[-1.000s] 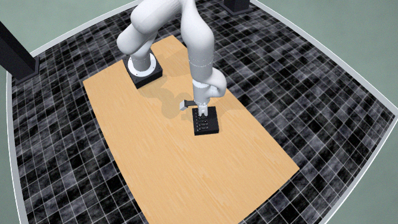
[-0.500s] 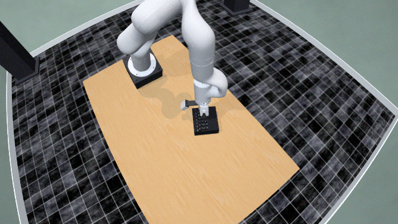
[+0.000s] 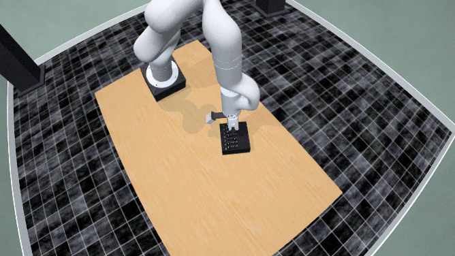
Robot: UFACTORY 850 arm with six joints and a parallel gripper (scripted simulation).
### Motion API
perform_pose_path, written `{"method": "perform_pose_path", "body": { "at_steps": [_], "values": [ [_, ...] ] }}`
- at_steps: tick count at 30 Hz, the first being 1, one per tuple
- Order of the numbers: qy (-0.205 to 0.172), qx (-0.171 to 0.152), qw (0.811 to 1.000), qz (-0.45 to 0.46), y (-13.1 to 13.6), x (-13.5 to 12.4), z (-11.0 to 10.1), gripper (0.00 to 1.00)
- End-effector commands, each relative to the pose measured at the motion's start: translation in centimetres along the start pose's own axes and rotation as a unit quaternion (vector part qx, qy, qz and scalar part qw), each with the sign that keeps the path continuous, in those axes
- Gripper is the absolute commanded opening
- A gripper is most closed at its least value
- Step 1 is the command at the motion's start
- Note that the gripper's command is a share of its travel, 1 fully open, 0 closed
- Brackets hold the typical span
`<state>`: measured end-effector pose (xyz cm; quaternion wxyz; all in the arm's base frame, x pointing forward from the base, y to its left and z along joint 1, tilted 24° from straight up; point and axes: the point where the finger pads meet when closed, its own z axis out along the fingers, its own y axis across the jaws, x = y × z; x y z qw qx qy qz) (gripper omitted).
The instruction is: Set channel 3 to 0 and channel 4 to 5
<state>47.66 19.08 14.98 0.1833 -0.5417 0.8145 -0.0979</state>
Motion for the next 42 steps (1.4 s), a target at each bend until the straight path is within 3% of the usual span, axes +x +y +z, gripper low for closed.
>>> {"method": "perform_pose_path", "body": {
  "at_steps": [1,27,36,42],
  "values": [
    [0.005,-0.001,1.0,0.0,-0.06,-0.05,-1.15,0.0],
    [0.005,-0.001,1.0,-0.011,-0.08,-0.03,-1.88,0.0],
    [0.005,-0.002,0.996,-0.091,-0.22,0.21,-1.87,0.0],
    [0.004,-0.002,0.971,-0.238,-0.48,0.66,-1.84,0.0]
  ]
}}
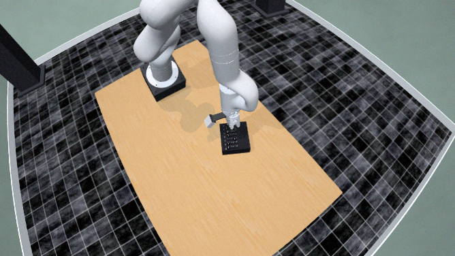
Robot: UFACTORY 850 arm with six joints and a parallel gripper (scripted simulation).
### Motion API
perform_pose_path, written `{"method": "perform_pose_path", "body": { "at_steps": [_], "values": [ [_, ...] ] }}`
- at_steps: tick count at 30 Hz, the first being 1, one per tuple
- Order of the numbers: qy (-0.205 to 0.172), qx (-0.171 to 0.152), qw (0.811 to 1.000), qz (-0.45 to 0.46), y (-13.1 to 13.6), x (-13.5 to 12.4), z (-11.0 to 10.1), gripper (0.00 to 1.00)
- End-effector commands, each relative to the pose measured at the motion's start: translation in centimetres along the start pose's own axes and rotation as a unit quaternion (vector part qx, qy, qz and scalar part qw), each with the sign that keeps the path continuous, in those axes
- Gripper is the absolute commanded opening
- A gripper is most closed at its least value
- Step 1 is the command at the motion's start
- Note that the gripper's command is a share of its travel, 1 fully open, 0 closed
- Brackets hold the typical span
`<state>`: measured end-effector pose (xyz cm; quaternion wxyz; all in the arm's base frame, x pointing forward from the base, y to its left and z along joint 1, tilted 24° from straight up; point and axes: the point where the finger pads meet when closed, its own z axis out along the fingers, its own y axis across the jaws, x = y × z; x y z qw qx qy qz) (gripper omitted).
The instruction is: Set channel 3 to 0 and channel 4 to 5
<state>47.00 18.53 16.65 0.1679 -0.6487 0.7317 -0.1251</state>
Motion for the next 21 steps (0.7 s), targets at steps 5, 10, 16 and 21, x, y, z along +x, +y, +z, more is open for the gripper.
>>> {"method": "perform_pose_path", "body": {
  "at_steps": [5,10,16,21],
  "values": [
    [0.001,-0.002,0.973,-0.231,-0.3,0.9,0.0,0.0],
    [-0.001,0.001,0.945,-0.328,-0.4,1.5,0.0,0.0],
    [-0.003,0.005,0.884,-0.468,-0.5,2.2,0.1,0.0],
    [-0.004,0.009,0.817,-0.577,-0.6,3.0,0.1,0.0]
  ]
}}
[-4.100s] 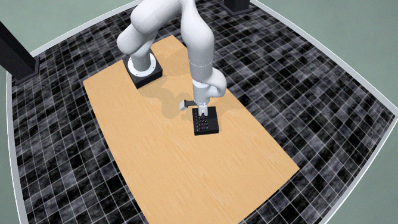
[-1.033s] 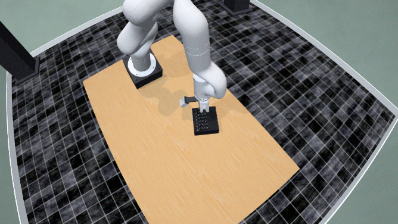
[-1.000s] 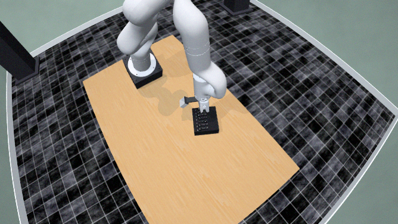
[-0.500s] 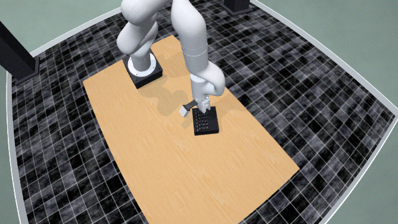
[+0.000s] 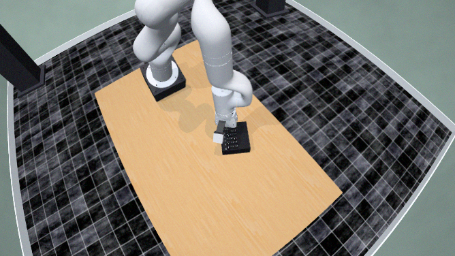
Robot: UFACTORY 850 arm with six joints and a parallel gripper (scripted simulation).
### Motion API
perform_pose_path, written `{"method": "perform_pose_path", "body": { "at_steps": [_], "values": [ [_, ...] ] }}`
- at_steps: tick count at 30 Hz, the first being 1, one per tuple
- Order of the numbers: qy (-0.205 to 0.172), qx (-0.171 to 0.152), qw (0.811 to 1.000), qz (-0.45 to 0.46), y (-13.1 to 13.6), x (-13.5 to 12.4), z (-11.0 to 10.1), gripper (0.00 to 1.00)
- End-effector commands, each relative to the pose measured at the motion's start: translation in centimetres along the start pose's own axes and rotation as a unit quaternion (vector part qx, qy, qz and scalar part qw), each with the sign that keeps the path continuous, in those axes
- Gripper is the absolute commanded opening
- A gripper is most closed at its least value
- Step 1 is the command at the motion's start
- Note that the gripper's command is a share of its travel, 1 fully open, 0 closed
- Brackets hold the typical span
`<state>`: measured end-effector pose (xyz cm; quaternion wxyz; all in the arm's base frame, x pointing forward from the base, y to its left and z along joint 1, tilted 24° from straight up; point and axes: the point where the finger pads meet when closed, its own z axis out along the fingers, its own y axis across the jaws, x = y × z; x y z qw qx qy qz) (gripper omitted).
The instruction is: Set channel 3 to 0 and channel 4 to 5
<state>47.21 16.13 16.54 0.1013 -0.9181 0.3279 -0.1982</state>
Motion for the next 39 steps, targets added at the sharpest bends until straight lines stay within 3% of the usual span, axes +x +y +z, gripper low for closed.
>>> {"method": "perform_pose_path", "body": {
  "at_steps": [1,5,7,8,13,22,24,25,28,34,35,39],
  "values": [
    [-0.004,-0.005,0.99,-0.139,0.5,0.6,0.0,0.0],
    [-0.005,-0.002,0.971,-0.238,0.9,0.9,0.0,0.0],
    [-0.005,-0.002,0.971,-0.238,0.9,0.9,0.0,0.0],
    [-0.006,-0.001,0.951,-0.309,1.0,1.0,0.0,0.0],
    [-0.007,0.003,0.914,-0.407,1.4,1.3,0.0,0.0],
    [-0.012,0.008,0.799,-0.602,1.8,1.6,0.0,0.0],
    [-0.012,0.008,0.799,-0.602,1.8,1.6,0.0,0.0],
    [-0.013,0.008,0.752,-0.659,1.9,1.6,0.0,0.0],
    [-0.015,0.007,0.716,-0.698,1.9,1.6,0.0,0.0],
    [-0.02,-0.006,0.605,-0.796,1.9,1.6,0.0,0.0],
    [-0.021,-0.008,0.596,-0.802,1.9,1.6,0.0,0.0],
    [-0.021,-0.008,0.596,-0.802,1.9,1.6,0.0,0.0]
  ]
}}
